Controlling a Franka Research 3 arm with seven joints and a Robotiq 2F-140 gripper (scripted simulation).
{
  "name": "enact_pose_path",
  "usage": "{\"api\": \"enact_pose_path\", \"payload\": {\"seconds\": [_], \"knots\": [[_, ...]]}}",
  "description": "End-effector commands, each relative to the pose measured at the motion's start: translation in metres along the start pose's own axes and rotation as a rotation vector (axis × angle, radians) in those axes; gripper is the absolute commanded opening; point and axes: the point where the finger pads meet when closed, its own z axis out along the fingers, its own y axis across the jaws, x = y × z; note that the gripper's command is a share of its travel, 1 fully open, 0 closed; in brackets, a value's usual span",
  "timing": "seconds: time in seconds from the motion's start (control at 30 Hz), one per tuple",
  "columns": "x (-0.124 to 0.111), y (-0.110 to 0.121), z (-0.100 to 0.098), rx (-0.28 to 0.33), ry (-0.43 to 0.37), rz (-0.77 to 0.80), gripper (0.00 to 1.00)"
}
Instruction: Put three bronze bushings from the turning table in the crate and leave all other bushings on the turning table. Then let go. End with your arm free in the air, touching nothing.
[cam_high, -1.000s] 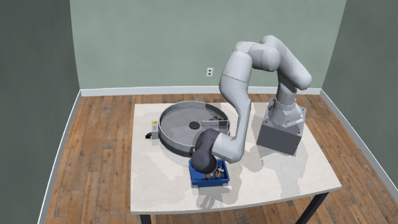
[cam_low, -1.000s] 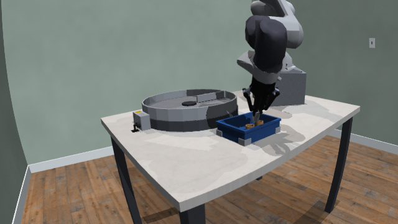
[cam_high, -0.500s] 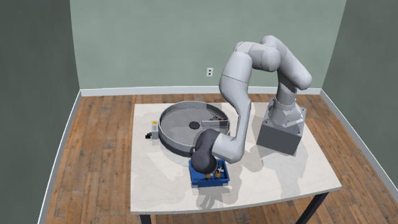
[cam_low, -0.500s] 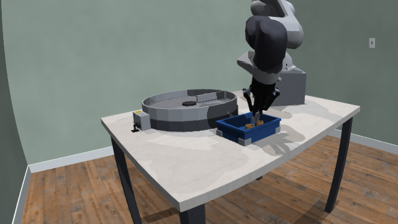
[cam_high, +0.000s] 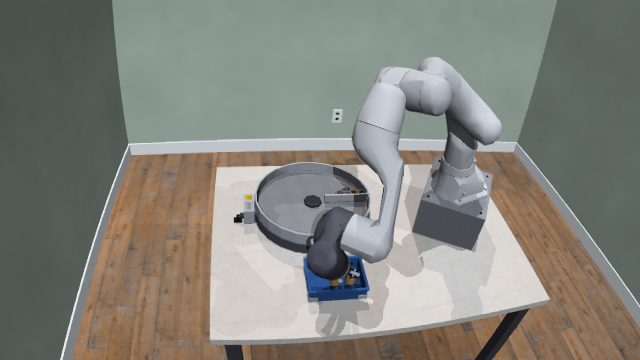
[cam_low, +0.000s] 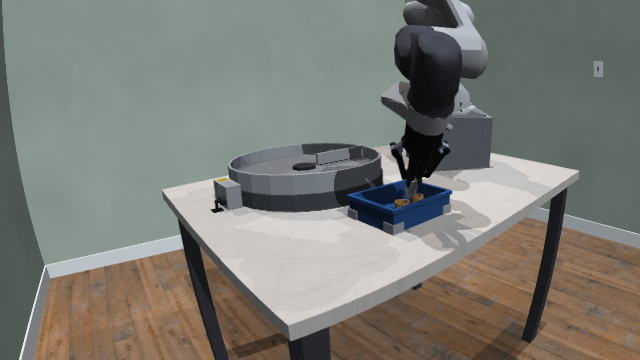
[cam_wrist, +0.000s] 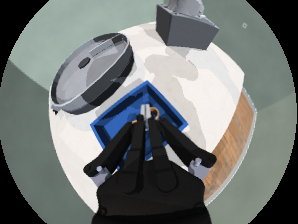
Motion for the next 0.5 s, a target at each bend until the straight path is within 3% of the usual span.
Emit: {"api": "enact_pose_path", "payload": {"seconds": [0.0,0.43,0.47], "knots": [[-0.001,-0.001,-0.0001,0.003,-0.002,0.006,0.0],[-0.001,-0.001,-0.0001,0.003,-0.002,0.006,0.0],[-0.001,-0.001,-0.0001,0.003,-0.002,0.006,0.07]]}}
